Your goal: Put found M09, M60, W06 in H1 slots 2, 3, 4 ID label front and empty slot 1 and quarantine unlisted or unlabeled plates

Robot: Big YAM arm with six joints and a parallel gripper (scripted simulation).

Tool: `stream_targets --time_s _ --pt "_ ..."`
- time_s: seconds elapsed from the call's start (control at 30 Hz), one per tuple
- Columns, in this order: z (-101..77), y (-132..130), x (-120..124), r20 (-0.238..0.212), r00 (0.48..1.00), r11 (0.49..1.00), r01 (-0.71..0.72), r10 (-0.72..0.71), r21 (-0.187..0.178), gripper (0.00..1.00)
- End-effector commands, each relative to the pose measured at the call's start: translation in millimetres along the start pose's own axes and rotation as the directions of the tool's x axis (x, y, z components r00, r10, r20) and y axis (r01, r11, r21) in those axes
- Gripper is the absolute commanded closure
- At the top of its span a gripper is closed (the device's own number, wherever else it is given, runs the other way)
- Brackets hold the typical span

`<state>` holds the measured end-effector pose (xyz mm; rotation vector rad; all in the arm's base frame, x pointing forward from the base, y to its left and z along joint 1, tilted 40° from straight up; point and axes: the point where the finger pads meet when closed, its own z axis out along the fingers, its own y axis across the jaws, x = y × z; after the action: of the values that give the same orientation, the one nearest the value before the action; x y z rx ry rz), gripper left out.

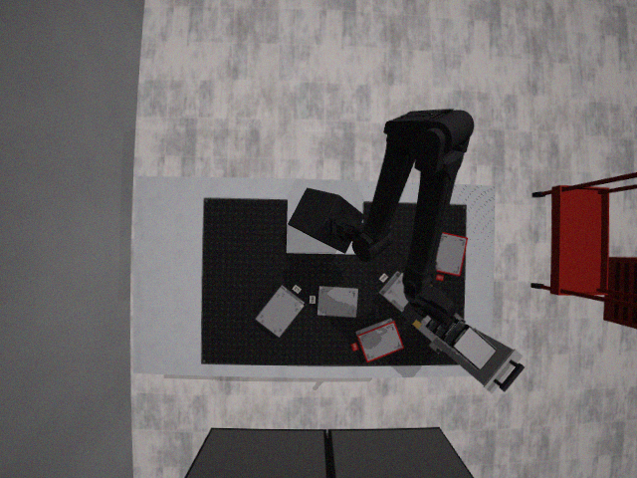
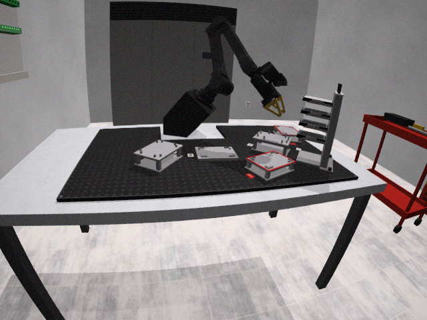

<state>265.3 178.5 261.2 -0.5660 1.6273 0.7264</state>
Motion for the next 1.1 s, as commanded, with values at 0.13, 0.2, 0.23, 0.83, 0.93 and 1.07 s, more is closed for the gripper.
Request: stream_targets --time_s 0.13,0.2,0.23,0.83,0.93,1.07 --pt "9.4 3.0 4.1 0.016 1.0 1.0 -0.002 0.002 -0.012 0.0" --pt "11.7 3.1 4.2 0.016 1.0 1.0 -0.001 0.002 -0.012 0.0" --pt "14.3 4.7 -17.4 0.047 0.999 1.0 0.013 -0.012 -0.015 0.0" --pt "35.2 5.6 -43.3 0.06 0.998 1.0 0.017 -0.016 -0.016 0.0" --pt "31.2 1.9 -29.7 0.037 0.999 1.0 0.014 -0.014 -0.005 0.0" --pt "31.2 1.9 -29.7 0.037 0.999 1.0 0.014 -0.014 -0.005 0.0"
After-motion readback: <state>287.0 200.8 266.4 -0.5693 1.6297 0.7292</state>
